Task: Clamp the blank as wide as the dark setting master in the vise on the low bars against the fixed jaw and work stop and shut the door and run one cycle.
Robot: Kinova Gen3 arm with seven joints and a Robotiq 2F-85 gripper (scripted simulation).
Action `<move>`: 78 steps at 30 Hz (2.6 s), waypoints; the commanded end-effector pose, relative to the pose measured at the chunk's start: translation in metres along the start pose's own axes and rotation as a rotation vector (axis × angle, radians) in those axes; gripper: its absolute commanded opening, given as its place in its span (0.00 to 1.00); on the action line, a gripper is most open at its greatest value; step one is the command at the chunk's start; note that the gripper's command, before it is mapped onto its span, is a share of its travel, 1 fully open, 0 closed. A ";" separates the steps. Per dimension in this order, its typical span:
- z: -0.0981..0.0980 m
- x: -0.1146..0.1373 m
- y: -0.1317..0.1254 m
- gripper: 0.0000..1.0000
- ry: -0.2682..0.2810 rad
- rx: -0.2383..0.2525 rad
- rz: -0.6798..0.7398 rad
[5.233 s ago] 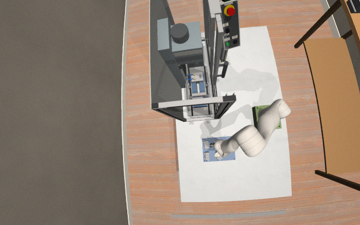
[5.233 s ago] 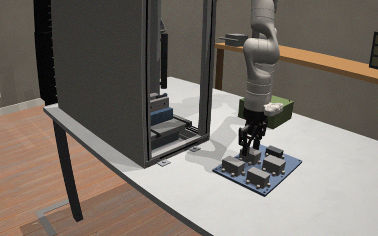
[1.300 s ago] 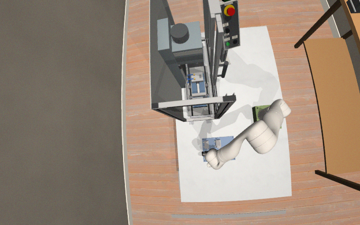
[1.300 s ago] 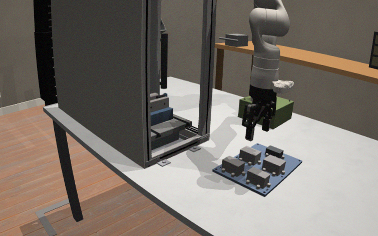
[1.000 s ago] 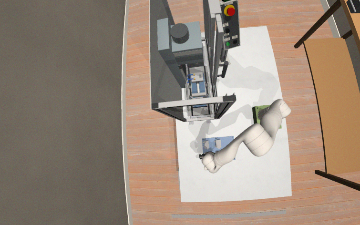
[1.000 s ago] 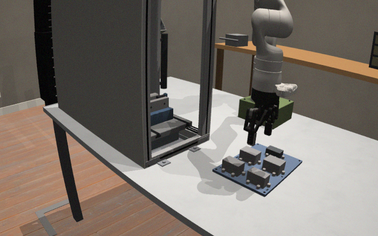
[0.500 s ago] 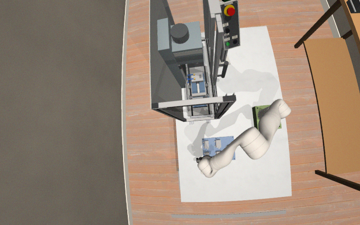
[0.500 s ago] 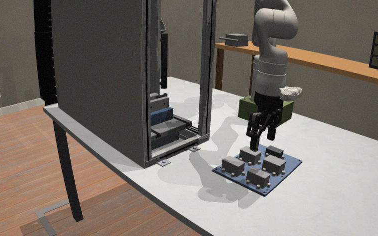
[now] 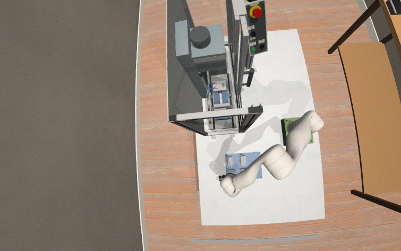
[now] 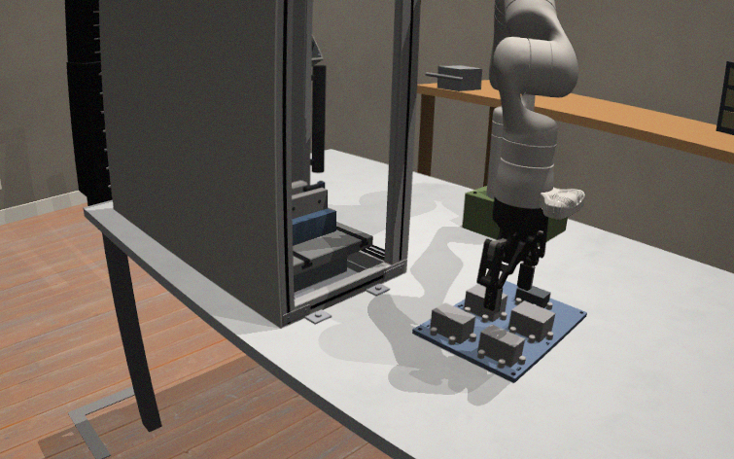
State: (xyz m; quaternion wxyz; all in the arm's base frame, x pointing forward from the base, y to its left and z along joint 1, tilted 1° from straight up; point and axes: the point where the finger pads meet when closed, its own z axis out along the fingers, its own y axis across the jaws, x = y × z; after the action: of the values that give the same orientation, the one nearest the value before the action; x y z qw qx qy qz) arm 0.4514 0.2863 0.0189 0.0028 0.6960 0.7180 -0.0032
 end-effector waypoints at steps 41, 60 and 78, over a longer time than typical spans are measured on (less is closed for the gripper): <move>0.045 0.001 -0.003 1.00 -0.001 0.004 0.012; 0.046 0.001 -0.002 1.00 0.000 0.004 0.006; 0.051 0.001 -0.003 1.00 -0.001 0.005 0.008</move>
State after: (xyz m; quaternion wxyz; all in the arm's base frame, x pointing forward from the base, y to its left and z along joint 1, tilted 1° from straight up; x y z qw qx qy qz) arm 0.4474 0.2865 -0.0305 0.0005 0.6964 0.7176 -0.0071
